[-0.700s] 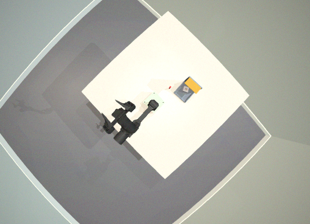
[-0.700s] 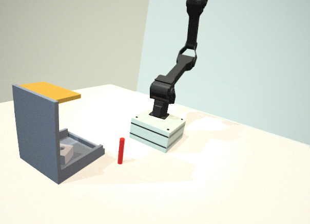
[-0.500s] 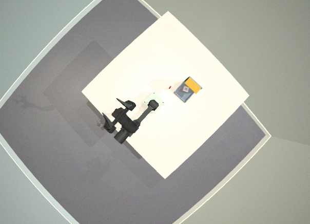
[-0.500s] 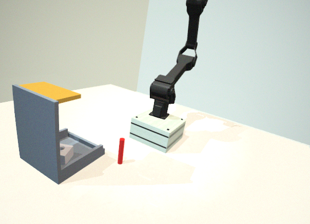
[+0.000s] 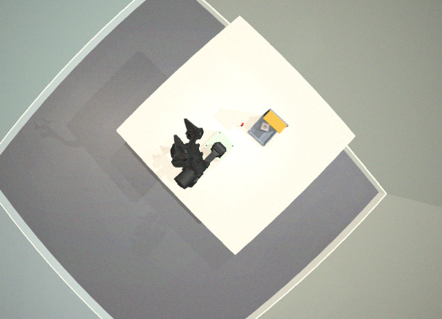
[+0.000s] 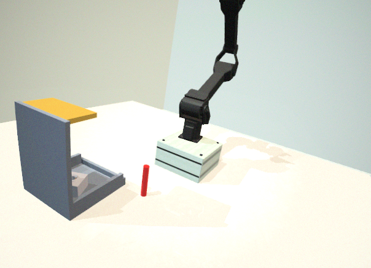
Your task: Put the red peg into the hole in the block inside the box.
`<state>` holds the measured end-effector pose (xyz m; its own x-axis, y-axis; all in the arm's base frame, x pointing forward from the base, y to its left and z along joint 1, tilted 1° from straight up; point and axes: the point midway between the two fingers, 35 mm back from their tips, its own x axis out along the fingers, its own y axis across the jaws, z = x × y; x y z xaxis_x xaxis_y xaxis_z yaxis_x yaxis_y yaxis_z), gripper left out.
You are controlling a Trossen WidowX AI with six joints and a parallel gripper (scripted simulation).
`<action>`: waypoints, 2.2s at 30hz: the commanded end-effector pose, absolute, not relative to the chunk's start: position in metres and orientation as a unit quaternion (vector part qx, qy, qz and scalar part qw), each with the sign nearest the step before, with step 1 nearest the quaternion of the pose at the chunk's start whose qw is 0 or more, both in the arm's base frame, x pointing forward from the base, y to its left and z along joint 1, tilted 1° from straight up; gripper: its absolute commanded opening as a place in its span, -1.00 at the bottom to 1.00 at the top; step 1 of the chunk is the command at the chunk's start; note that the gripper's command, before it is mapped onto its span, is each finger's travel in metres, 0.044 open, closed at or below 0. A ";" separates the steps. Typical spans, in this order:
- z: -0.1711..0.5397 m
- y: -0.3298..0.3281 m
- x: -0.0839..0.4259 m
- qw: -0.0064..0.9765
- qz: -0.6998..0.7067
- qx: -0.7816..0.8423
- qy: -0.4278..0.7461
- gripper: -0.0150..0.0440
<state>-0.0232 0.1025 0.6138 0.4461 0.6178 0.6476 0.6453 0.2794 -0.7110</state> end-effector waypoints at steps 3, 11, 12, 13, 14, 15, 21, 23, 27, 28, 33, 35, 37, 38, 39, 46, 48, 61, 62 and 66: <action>0.604 0.097 0.013 0.676 0.043 -0.547 -0.492 1.00; 0.587 0.090 0.057 0.769 0.111 -0.452 -0.437 1.00; 0.584 0.089 0.063 0.780 0.119 -0.439 -0.430 1.00; 0.582 0.087 0.068 0.790 0.126 -0.426 -0.422 1.00; 0.579 0.086 0.073 0.800 0.133 -0.413 -0.414 1.00; 0.576 0.085 0.078 0.810 0.140 -0.399 -0.406 1.00; 0.559 0.079 0.109 0.863 0.177 -0.313 -0.356 1.00; 0.553 0.076 0.119 0.878 0.187 -0.283 -0.338 1.00; 0.540 0.071 0.138 0.905 0.205 -0.220 -0.301 1.00; 0.536 0.070 0.142 0.911 0.209 -0.204 -0.292 1.00; 0.518 0.064 0.164 0.935 0.224 -0.122 -0.244 1.00; 0.511 0.061 0.173 0.943 0.229 -0.089 -0.225 1.00; 0.503 0.059 0.181 0.949 0.232 -0.055 -0.205 1.00; 0.499 0.057 0.185 0.952 0.233 -0.038 -0.196 1.00; 0.495 0.056 0.189 0.954 0.234 -0.020 -0.186 1.00; 0.465 0.047 0.215 0.960 0.234 0.100 -0.120 1.00; 0.456 0.044 0.221 0.958 0.232 0.134 -0.101 1.00; 0.395 0.027 0.258 0.914 0.194 0.357 0.015 1.00; 0.390 0.026 0.261 0.908 0.190 0.373 0.023 1.00; 0.370 0.021 0.269 0.881 0.170 0.439 0.055 1.00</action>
<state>0.2619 0.0252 0.3872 0.9275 0.3617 0.0943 -0.3130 0.6135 0.7250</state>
